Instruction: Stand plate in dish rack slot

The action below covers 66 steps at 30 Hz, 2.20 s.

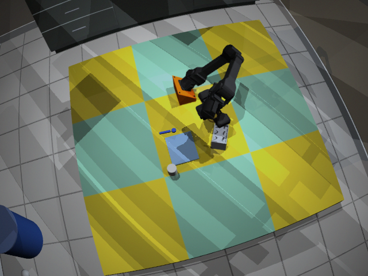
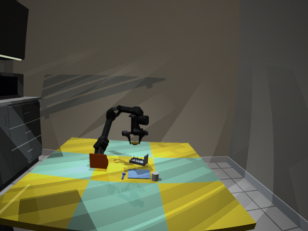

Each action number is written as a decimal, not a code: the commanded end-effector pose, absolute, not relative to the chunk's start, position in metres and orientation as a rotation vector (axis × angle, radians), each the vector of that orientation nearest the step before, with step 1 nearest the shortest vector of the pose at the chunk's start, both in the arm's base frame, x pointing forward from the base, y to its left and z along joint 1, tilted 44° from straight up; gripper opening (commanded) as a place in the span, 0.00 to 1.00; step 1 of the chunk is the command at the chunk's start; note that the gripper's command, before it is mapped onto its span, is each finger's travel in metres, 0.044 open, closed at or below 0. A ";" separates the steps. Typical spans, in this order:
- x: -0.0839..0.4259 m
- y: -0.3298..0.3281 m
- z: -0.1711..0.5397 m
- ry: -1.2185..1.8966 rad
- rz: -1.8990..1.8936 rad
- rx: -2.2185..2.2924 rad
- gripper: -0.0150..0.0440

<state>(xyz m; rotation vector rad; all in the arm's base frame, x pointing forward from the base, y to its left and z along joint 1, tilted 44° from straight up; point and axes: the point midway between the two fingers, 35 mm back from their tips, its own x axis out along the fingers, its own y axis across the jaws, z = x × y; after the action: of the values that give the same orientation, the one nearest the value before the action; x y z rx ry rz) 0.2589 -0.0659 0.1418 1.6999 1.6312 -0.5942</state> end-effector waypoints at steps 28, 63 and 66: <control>0.216 0.002 0.169 1.533 -1.241 2.059 0.25; 0.204 0.012 0.091 1.166 -1.188 1.170 0.25; 0.205 0.012 0.088 1.118 -1.164 1.118 0.25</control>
<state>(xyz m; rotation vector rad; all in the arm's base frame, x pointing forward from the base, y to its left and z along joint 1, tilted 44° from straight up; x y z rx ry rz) 0.2038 0.0127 0.0908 1.1723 1.1743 -1.1859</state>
